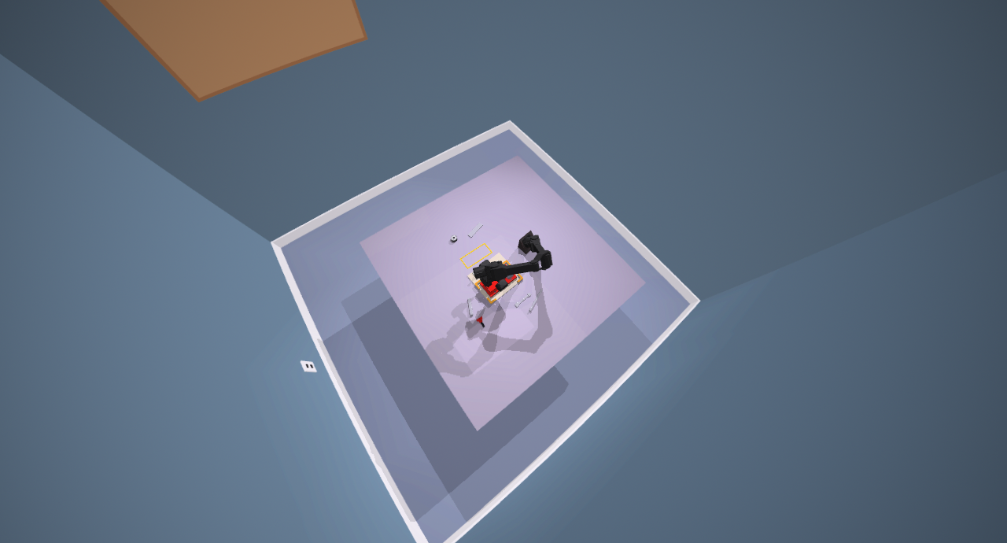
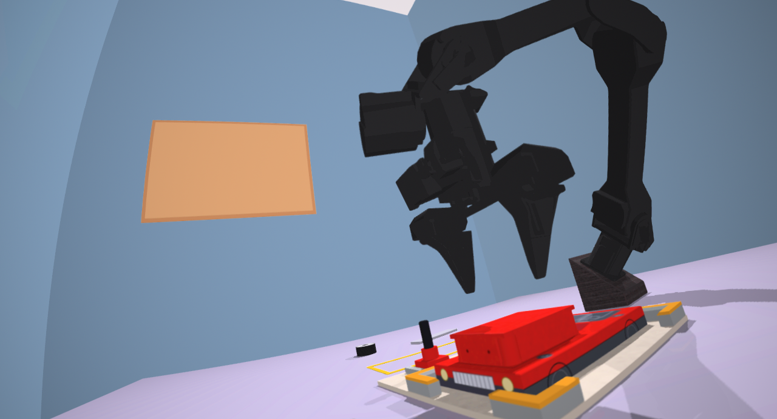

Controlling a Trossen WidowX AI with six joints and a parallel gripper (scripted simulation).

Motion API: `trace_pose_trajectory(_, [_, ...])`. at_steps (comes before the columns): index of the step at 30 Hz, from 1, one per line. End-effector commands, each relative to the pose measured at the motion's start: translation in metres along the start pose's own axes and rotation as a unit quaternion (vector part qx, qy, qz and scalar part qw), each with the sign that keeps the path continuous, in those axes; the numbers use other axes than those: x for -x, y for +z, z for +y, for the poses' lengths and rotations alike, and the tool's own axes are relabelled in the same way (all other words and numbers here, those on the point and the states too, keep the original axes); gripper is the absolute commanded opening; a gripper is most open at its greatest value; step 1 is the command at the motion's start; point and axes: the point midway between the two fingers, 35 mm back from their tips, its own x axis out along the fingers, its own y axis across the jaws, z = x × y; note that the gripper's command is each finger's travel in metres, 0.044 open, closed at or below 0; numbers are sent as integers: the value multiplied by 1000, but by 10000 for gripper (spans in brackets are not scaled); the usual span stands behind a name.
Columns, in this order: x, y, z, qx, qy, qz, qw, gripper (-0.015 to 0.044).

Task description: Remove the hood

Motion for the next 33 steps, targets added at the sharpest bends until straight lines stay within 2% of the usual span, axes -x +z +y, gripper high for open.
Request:
trace_pose_trajectory(1, [-3,0,0,-2,2,-1,1000,440])
trace_pose_trajectory(33, [-29,-1,1,-2,3,-1,1000,440])
